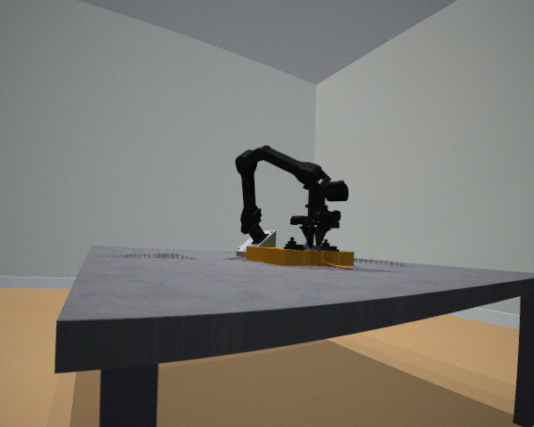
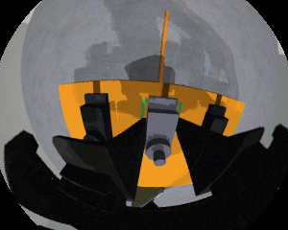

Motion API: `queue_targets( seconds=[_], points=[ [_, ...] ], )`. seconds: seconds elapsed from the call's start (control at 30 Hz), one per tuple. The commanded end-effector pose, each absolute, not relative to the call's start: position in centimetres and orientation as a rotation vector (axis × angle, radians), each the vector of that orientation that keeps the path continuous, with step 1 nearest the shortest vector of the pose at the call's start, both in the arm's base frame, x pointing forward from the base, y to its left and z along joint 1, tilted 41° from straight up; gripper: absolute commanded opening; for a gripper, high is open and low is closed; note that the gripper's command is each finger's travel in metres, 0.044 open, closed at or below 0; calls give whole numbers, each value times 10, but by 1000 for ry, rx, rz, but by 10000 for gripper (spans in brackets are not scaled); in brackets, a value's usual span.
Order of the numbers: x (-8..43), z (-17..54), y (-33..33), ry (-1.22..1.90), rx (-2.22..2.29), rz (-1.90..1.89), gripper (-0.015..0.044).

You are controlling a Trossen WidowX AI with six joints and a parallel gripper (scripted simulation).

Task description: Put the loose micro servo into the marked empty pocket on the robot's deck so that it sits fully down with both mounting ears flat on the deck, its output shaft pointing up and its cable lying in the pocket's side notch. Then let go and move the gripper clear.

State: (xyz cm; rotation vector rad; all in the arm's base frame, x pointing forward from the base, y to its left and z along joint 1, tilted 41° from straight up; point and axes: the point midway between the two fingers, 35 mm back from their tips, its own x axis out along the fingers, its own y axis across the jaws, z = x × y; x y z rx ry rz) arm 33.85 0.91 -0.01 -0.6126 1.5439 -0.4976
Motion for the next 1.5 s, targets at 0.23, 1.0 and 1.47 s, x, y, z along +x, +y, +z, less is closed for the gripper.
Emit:
queue_targets(
  seconds=[0.23,1.0,1.47],
  points=[
    [335,27,31,1543,-616,-495,187],
    [235,93,98,1573,-680,-459,440],
    [237,102,109,1583,-714,-443,440]
  ],
)
